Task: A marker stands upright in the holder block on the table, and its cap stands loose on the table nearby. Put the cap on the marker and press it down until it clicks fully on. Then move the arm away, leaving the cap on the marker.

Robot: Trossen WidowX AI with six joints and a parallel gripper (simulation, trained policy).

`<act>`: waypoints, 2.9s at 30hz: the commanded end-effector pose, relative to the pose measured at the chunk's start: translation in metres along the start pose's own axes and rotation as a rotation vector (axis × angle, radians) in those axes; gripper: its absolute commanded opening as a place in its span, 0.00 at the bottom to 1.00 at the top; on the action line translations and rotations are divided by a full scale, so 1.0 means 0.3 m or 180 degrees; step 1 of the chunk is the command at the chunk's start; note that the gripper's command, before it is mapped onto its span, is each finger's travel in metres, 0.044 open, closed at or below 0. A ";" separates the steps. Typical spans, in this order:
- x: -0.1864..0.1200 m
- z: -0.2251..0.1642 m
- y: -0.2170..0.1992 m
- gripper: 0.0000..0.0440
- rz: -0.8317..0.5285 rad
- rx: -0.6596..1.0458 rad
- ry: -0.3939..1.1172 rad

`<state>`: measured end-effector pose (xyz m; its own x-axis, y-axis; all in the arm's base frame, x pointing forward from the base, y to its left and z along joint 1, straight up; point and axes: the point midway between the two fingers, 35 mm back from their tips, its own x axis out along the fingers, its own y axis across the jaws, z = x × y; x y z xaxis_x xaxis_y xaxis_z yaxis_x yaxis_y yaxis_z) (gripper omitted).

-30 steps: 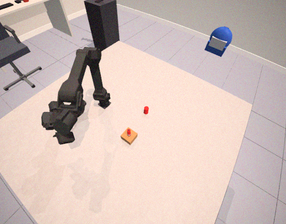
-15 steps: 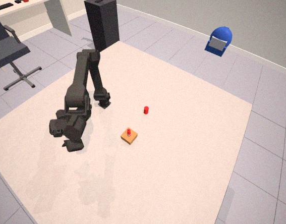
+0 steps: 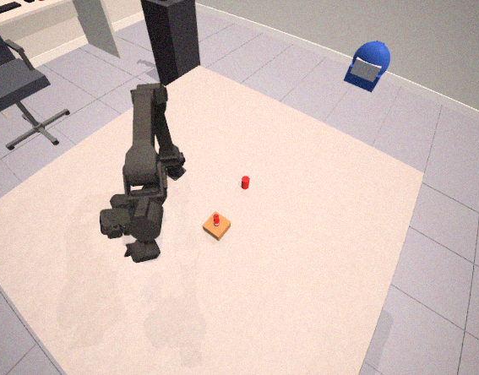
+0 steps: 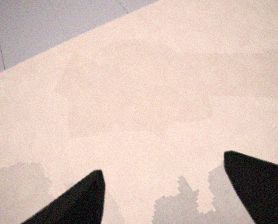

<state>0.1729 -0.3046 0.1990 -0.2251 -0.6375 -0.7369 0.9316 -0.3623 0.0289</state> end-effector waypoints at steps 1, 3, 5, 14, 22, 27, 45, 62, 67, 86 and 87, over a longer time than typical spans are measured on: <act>-0.016 -0.031 0.051 0.70 0.0124 0.0058 0.0075; -0.024 -0.046 0.071 0.70 0.0172 0.0070 0.0110; -0.032 -0.063 0.090 0.70 0.0217 0.0081 0.0145; -0.073 -0.145 0.166 0.70 0.0396 0.0108 0.0327; -0.119 -0.228 0.220 0.70 0.0524 0.0111 0.0513; -0.151 -0.280 0.249 0.71 0.0594 0.0112 0.0632; -0.291 -0.471 0.318 0.72 0.0770 0.0096 0.1068; -0.442 -0.651 0.328 0.73 0.0821 0.0026 0.1471; -0.486 -0.705 0.319 0.74 0.0810 -0.0012 0.1584; -0.637 -0.906 0.237 0.75 0.0657 -0.0230 0.1979; -0.644 -0.916 0.230 0.75 0.0644 -0.0244 0.1998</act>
<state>0.3596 -0.0340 0.1594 0.1536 -0.1894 -0.9698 0.9579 -0.2124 0.1932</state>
